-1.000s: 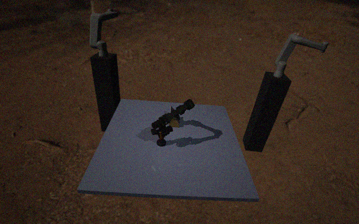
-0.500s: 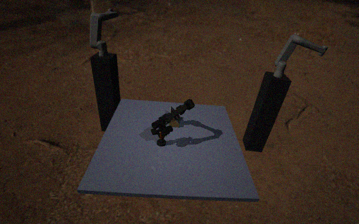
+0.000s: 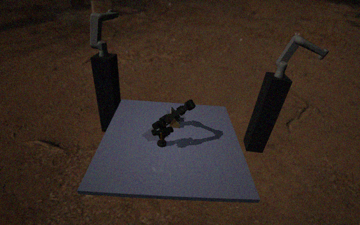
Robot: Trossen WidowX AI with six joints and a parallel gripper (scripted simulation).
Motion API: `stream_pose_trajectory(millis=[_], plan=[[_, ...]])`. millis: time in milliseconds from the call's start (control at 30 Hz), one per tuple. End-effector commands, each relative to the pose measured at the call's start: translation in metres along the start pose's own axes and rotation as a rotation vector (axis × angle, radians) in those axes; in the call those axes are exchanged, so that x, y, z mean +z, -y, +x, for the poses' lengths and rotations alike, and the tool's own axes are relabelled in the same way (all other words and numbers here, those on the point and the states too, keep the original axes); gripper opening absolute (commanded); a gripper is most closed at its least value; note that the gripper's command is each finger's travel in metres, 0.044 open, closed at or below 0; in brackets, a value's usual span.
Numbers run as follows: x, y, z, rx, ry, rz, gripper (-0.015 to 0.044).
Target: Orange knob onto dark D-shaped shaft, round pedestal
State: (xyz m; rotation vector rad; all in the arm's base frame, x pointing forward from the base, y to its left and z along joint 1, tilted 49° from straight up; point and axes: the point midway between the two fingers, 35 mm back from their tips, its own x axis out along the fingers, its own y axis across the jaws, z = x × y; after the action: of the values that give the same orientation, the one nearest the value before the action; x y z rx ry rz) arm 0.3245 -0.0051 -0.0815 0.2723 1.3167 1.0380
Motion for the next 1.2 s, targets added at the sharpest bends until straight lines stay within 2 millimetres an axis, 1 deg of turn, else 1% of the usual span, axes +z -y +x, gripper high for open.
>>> stream_pose_trajectory(millis=[0,200,600,967,1033,1167], plan=[[-0.001,0.001,-0.004,-0.004,0.005,-0.012,0.0],[-0.0013,0.0027,-0.0054,-0.005,0.004,-0.201,0.0],[-0.0009,0.003,0.001,-0.004,0.004,-0.212,0.0],[-0.0014,0.0008,-0.004,-0.004,0.004,-0.211,0.0],[-0.0014,0.0005,-0.0042,-0.005,0.004,-0.237,0.0],[-0.0004,-0.0008,-0.0052,-0.005,0.004,-0.38,0.0]])
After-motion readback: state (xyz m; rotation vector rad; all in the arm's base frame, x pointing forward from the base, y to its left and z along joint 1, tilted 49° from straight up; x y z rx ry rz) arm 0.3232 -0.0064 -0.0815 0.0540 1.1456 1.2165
